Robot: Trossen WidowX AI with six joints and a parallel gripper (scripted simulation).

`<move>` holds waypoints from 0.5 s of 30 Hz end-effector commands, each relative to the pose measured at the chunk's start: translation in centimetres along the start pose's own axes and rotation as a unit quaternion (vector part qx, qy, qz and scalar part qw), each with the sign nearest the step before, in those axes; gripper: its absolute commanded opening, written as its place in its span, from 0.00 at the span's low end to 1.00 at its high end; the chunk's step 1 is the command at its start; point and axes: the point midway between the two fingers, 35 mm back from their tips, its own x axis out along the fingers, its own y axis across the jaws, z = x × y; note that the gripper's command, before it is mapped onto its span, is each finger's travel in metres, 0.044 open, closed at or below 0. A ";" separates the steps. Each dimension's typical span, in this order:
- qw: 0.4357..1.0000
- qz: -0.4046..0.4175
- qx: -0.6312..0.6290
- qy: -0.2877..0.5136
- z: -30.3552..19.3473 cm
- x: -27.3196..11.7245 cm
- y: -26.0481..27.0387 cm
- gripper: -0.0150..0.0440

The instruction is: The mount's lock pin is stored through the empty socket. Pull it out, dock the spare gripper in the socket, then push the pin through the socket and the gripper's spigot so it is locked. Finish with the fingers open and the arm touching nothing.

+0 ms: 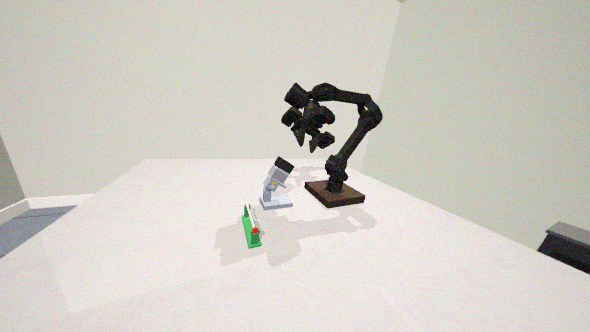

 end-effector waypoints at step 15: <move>0.980 0.101 0.047 0.165 -0.3 4.8 -6.5 0.56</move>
